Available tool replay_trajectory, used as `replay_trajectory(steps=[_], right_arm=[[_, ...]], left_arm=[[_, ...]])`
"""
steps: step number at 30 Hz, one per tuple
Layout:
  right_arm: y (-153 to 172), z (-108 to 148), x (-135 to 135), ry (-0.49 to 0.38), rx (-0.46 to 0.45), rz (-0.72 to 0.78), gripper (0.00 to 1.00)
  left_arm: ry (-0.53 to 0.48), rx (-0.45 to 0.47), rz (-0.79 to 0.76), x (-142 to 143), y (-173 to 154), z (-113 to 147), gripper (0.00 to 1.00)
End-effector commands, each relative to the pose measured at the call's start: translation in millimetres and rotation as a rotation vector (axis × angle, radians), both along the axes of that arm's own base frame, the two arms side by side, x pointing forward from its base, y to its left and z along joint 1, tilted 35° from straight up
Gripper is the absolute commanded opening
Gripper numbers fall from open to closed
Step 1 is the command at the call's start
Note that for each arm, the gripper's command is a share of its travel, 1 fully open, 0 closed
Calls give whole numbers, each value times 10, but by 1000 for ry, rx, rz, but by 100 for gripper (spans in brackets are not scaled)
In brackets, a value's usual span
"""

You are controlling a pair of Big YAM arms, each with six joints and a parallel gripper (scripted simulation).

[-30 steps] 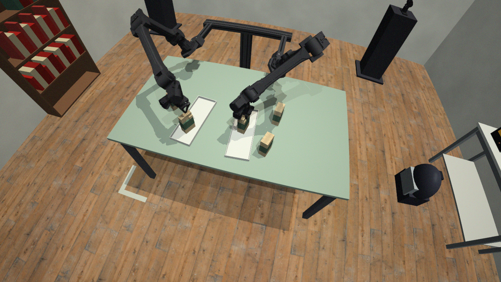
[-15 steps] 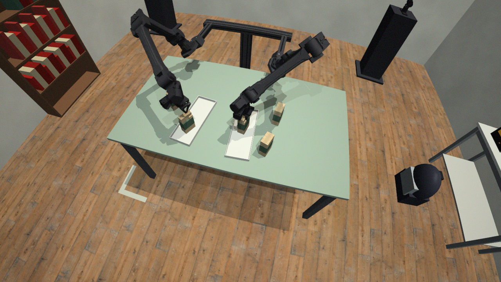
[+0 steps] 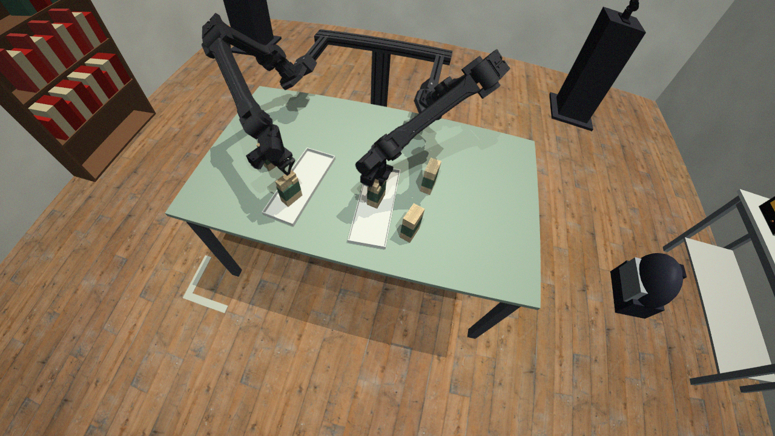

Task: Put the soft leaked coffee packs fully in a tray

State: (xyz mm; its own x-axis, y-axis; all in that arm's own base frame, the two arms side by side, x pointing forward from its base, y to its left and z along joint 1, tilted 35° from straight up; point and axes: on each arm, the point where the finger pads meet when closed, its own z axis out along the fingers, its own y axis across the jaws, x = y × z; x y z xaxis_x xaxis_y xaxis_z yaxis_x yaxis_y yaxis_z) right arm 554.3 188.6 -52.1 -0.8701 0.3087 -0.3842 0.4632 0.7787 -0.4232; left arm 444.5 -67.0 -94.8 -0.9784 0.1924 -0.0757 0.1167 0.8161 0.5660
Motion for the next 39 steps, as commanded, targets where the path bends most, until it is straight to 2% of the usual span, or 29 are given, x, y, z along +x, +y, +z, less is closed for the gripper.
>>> replay_trajectory(steps=[1,39], right_arm=[[80,102,79,-24,13,4,76],[80,102,79,-24,13,4,76]], left_arm=[[10,5,9,1,96,-55,23],[5,3,13,2,104,-12,23]])
